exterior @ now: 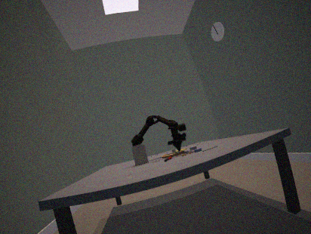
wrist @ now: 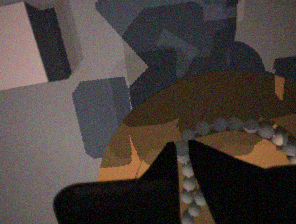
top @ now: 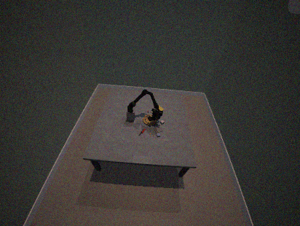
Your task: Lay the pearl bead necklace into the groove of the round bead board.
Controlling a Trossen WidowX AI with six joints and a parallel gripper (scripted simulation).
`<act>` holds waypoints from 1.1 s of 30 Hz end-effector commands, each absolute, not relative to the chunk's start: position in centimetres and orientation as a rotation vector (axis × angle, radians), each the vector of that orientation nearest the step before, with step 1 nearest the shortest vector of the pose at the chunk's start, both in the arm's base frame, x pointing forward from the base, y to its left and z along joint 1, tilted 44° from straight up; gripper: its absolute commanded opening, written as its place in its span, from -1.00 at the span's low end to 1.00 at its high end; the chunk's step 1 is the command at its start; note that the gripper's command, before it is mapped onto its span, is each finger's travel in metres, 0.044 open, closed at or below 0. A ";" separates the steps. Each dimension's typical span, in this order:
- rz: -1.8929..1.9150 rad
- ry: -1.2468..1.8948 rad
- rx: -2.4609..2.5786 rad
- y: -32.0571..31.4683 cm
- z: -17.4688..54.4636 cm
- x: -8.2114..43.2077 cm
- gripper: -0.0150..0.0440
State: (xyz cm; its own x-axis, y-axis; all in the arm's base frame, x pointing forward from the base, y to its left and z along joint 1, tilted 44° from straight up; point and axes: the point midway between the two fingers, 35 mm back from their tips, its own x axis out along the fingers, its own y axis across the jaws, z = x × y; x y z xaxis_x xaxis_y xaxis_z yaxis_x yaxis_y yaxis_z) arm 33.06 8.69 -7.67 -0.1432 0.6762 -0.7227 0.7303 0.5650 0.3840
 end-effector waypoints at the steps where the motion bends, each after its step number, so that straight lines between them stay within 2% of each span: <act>1: -0.076 1.864 1.150 8.8 -7.7 33.4 -0.49; 13: -0.076 1.864 1.151 9.4 -8.3 33.2 -0.49; 29: -0.076 1.863 1.150 8.9 -7.7 33.4 0.93; 30: -0.077 1.862 1.148 9.1 -7.9 33.4 1.00; 33: -0.076 1.864 1.150 8.9 -7.7 33.4 1.00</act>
